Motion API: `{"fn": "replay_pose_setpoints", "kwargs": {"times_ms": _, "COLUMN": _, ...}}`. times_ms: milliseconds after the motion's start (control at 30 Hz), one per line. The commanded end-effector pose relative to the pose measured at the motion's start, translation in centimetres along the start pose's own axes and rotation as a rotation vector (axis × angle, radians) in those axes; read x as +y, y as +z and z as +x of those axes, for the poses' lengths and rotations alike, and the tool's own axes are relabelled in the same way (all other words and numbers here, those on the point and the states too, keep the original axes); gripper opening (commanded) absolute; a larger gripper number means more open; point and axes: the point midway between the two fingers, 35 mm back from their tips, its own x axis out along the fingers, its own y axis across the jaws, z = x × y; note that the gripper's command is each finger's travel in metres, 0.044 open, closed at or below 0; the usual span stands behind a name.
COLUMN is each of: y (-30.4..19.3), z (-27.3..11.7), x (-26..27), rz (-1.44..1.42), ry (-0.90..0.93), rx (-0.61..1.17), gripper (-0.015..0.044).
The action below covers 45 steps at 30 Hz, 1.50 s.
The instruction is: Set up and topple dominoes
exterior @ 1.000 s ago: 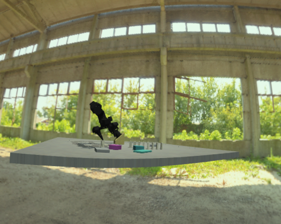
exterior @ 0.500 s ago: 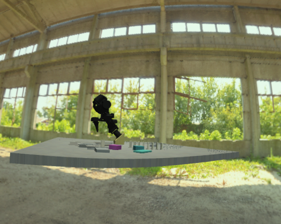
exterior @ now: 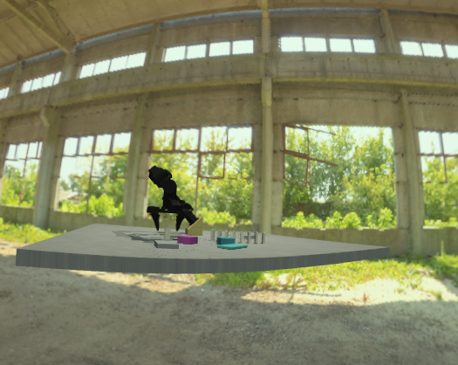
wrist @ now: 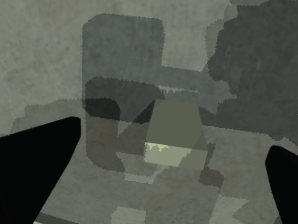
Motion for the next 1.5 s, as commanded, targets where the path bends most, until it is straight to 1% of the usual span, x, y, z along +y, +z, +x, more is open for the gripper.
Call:
{"fn": "replay_pose_setpoints", "kwargs": {"times_ms": 0, "y": 0.0, "z": 0.6, "x": 0.0, "rz": -0.005, "ry": -0.005, "rx": 0.001, "gripper": 0.0440}}
{"fn": "replay_pose_setpoints", "kwargs": {"times_ms": 200, "y": 0.0, "z": 1.3, "x": 0.0, "rz": -0.005, "ry": -0.006, "rx": 0.001, "gripper": 0.0440}}
{"fn": "replay_pose_setpoints", "kwargs": {"times_ms": 600, "y": 0.0, "z": 1.3, "x": 0.0, "rz": -0.005, "ry": -0.006, "rx": 0.001, "gripper": 0.0125}}
{"fn": "replay_pose_setpoints", "kwargs": {"times_ms": 633, "y": 0.0, "z": 1.3, "x": 0.0, "rz": -0.005, "ry": -0.006, "rx": 0.001, "gripper": 0.0107}}
{"fn": "replay_pose_setpoints", "kwargs": {"times_ms": 967, "y": 0.0, "z": 1.1, "x": 0.1, "rz": 0.004, "ry": -0.008, "rx": -0.004, "gripper": 0.0107}}
{"fn": "replay_pose_setpoints", "kwargs": {"times_ms": 1033, "y": 0.5, "z": -0.6, "x": 0.2, "rz": 0.025, "ry": -0.017, "rx": -0.028, "gripper": 0.0107}}
{"fn": "replay_pose_setpoints", "kwargs": {"times_ms": 1300, "y": 0.0, "z": -11.1, "x": 0.3, "rz": -0.060, "ry": -0.032, "rx": -0.069, "gripper": 0.0107}}
{"fn": "replay_pose_setpoints", "kwargs": {"times_ms": 1367, "y": -0.2, "z": -11.9, "x": 0.3, "rz": -0.067, "ry": -0.034, "rx": -0.072, "gripper": 0.0107}}
{"fn": "replay_pose_setpoints", "kwargs": {"times_ms": 1467, "y": -0.1, "z": -11.9, "x": 0.6, "rz": -0.074, "ry": -0.033, "rx": -0.072, "gripper": 0.0107}}
